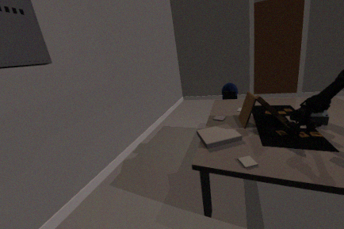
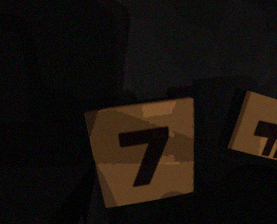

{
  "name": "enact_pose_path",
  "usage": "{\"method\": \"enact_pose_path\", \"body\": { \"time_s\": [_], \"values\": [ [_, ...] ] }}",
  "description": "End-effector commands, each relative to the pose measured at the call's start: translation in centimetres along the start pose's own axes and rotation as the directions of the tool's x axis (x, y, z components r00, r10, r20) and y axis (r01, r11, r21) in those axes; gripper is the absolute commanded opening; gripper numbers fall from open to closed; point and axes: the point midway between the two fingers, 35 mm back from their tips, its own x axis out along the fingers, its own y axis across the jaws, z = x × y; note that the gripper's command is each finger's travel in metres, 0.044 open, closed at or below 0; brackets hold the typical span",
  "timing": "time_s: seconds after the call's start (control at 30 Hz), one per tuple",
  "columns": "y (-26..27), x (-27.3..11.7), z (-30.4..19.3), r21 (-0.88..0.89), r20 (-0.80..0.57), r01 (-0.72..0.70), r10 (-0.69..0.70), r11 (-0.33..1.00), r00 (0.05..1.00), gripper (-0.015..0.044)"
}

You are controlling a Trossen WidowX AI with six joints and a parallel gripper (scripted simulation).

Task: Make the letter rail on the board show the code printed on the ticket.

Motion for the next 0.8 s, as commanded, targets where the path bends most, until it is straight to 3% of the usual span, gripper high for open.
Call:
{"method": "enact_pose_path", "body": {
  "time_s": [0.0,0.77],
  "values": [
    [0.01,-0.33,-0.01,-0.005,-0.003,-0.005,0.005,1.000,1.000,0.0000],
    [-0.14,-1.29,0.43,-0.005,-0.003,-0.005,0.005,1.000,1.000,0.0000]
  ]
}}
